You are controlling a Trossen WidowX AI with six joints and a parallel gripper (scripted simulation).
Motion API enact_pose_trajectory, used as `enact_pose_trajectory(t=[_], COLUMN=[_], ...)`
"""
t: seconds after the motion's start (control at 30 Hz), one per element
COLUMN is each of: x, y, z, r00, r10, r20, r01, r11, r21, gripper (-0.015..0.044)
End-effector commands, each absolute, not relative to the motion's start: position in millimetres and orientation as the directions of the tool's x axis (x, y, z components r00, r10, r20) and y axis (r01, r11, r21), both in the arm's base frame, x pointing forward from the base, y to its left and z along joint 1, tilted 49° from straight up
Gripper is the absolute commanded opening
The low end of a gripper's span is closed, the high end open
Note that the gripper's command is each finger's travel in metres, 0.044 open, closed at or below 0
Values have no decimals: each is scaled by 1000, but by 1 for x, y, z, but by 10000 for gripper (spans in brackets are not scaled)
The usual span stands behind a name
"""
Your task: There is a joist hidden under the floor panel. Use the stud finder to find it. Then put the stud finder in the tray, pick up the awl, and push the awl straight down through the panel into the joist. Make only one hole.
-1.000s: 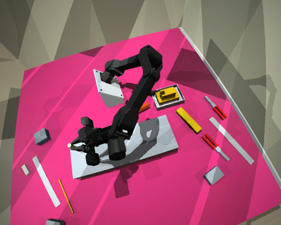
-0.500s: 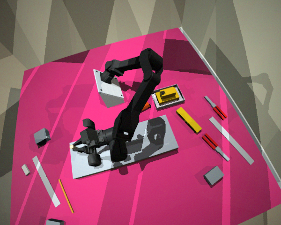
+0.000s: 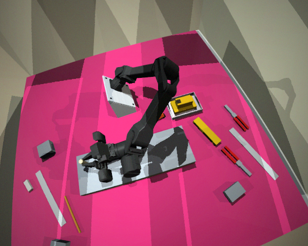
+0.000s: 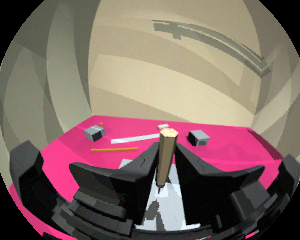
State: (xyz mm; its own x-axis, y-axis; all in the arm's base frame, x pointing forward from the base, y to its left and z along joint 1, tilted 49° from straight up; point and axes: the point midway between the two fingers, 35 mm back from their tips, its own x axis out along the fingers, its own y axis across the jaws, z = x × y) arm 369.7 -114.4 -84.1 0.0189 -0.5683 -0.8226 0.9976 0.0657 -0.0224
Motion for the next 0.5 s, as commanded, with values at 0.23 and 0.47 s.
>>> enact_pose_trajectory(t=[0.23,0.47], x=[369,369], y=[-107,-99], z=[-91,-99], r00=[19,19], r10=[-579,-579], r20=[-815,-815], r01=[998,998], r11=[56,56], r21=[-16,-16], gripper=[0,0])
